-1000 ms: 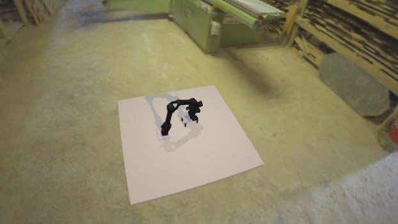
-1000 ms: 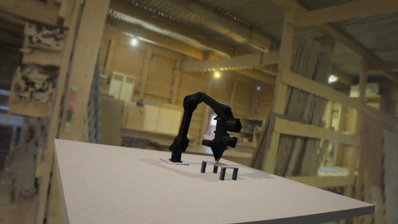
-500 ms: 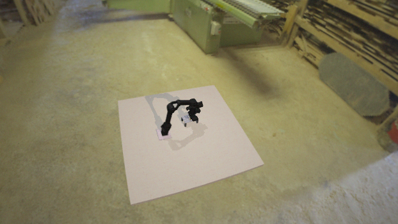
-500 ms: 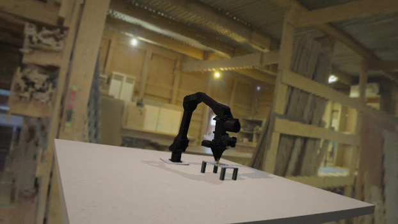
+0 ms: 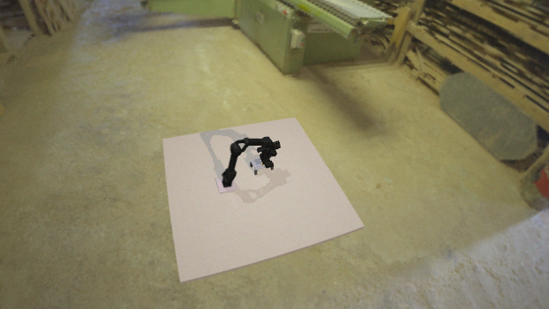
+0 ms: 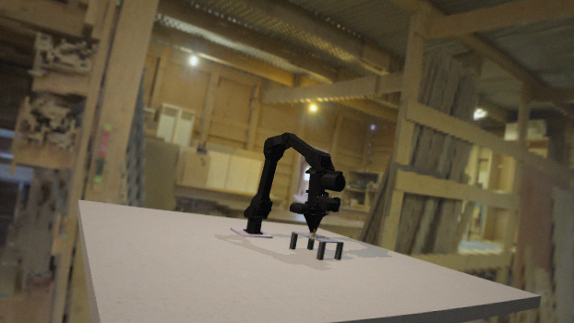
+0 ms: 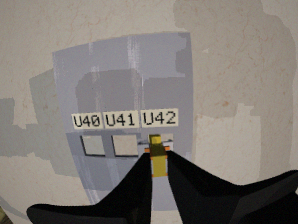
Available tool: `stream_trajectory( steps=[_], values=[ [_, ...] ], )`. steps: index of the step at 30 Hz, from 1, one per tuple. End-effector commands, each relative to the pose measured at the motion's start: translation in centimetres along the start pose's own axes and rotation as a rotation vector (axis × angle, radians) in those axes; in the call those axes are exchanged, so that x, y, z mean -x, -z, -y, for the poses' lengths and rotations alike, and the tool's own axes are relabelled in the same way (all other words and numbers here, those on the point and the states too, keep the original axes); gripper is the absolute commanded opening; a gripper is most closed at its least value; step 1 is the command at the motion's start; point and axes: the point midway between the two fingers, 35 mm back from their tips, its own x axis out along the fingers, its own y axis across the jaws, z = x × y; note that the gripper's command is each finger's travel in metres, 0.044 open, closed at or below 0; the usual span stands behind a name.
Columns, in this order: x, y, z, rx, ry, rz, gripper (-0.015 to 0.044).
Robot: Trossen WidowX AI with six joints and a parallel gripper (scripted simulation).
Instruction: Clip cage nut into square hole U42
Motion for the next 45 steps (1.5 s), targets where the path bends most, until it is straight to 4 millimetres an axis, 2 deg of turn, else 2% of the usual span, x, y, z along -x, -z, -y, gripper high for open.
stream_trajectory(
  steps=[1,45],
  values=[
    [0.02,-0.05,-0.07,0.004,-0.013,0.004,0.0026],
    [-0.1,-0.15,0.37,0.005,-0.087,0.004,0.0026]
  ],
)
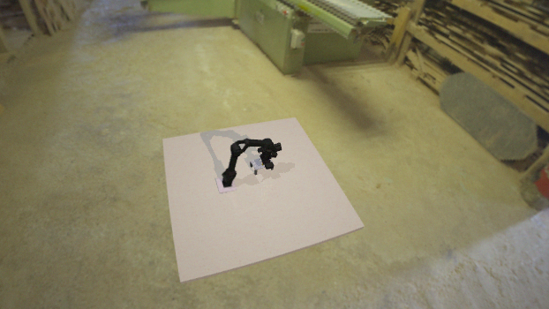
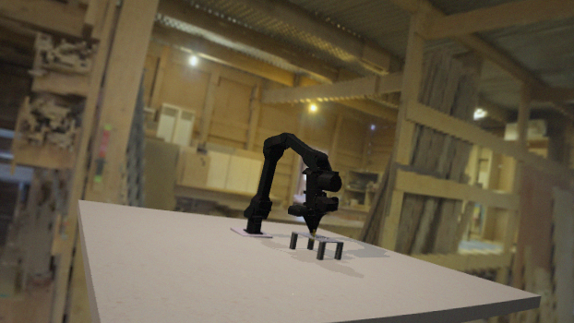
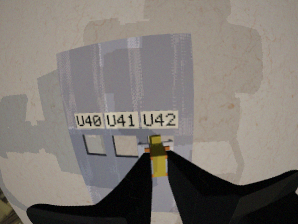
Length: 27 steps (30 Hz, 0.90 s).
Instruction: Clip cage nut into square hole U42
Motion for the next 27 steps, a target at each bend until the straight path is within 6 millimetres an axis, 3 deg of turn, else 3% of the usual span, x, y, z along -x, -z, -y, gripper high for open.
stream_trajectory(
  steps=[1,27],
  values=[
    [-0.04,-0.06,-0.02,0.004,-0.015,0.002,0.0026],
    [-0.11,-0.07,0.22,0.005,-0.059,0.002,0.0026]
  ],
)
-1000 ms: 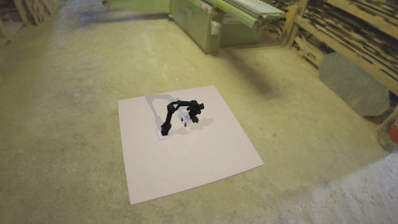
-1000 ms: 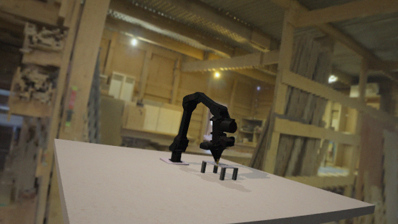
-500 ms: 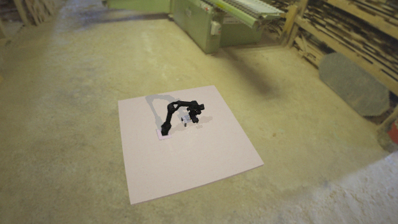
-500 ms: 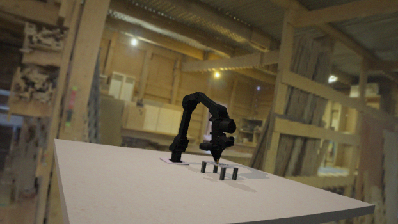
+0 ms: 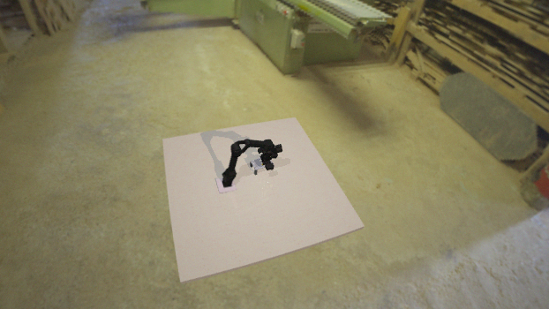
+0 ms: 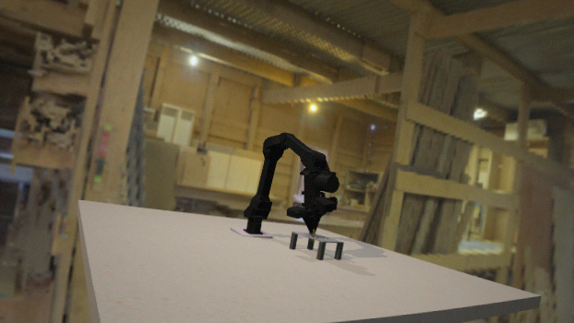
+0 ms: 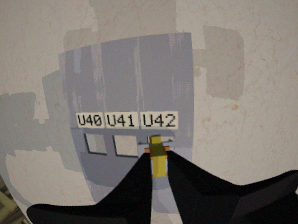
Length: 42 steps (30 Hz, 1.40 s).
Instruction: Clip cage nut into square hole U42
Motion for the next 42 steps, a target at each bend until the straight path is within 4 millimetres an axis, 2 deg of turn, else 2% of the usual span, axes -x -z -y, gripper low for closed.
stream_trajectory(
  steps=[1,42],
  values=[
    [-0.03,-0.06,-0.04,0.004,-0.012,0.002,0.0026],
    [-0.1,-0.05,0.26,0.005,-0.072,0.002,0.0026]
  ],
)
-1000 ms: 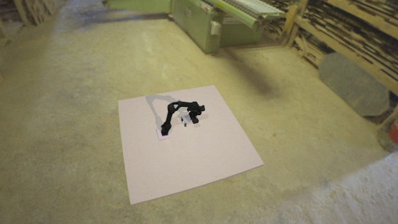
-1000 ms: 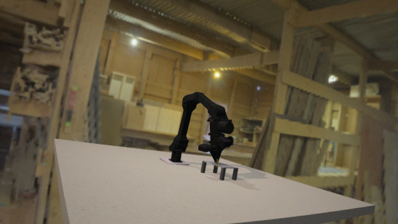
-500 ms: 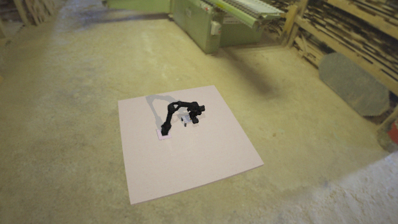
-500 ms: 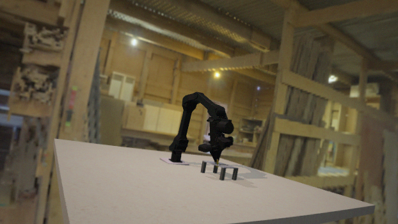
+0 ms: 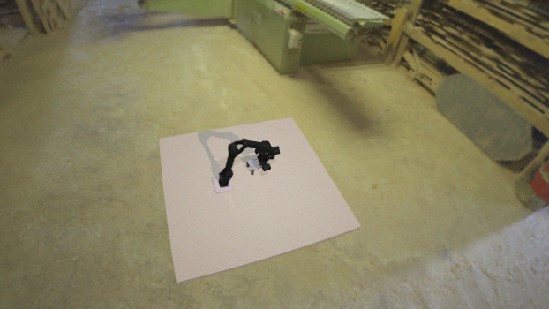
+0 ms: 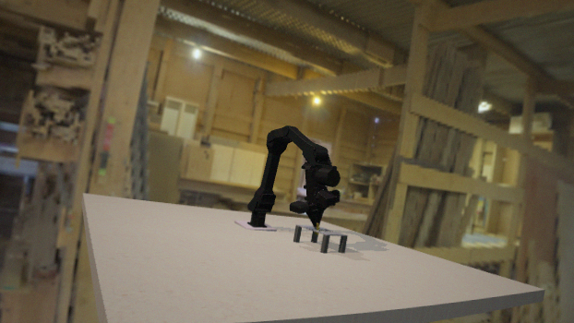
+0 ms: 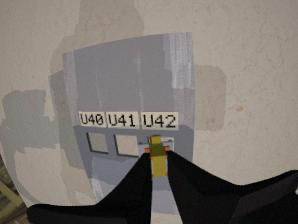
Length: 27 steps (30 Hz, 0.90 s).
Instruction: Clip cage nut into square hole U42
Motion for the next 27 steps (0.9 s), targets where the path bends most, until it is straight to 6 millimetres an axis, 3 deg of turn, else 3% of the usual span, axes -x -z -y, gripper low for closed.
stream_trajectory(
  steps=[1,27],
  values=[
    [-0.04,-0.04,0.0,0.004,-0.016,0.002,0.0026],
    [-0.08,-0.02,0.29,0.005,-0.064,0.001,0.0026]
  ],
)
